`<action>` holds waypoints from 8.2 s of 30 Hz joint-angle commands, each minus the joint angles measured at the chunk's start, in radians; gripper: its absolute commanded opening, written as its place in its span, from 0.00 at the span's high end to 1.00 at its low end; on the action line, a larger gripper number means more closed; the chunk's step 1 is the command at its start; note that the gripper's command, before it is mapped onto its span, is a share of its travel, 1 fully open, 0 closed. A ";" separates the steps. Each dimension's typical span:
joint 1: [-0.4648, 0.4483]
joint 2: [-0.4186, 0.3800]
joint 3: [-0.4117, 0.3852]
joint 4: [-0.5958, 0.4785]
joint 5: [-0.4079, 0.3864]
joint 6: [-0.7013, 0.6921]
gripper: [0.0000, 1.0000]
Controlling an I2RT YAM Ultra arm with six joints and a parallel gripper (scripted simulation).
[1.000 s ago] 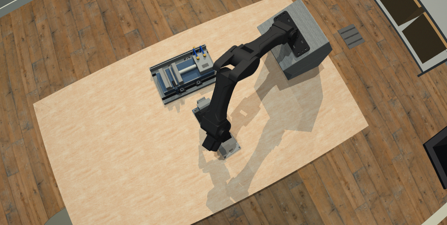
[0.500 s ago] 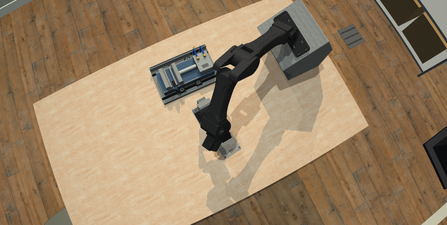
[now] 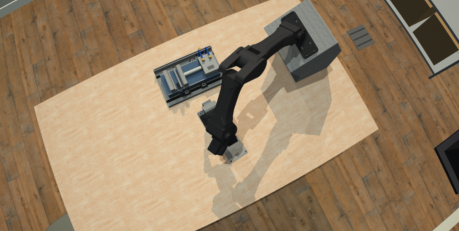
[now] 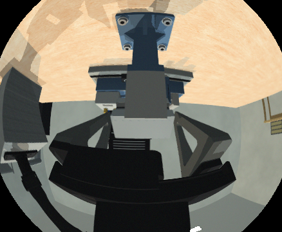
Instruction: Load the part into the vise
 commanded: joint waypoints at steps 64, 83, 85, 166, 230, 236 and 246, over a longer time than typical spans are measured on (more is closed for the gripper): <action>-0.031 -0.122 -0.135 0.176 -0.098 -0.128 0.19; -0.068 -0.225 -0.246 0.318 -0.232 -0.250 0.19; -0.075 -0.240 -0.261 0.336 -0.254 -0.267 0.19; -0.450 -0.412 -0.486 0.610 -1.260 -0.687 0.19; -0.617 -0.275 -0.373 0.508 -1.748 -0.889 0.19; -0.622 -0.260 -0.366 0.499 -1.766 -0.900 0.19; -0.627 -0.263 -0.358 0.490 -1.784 -0.911 0.19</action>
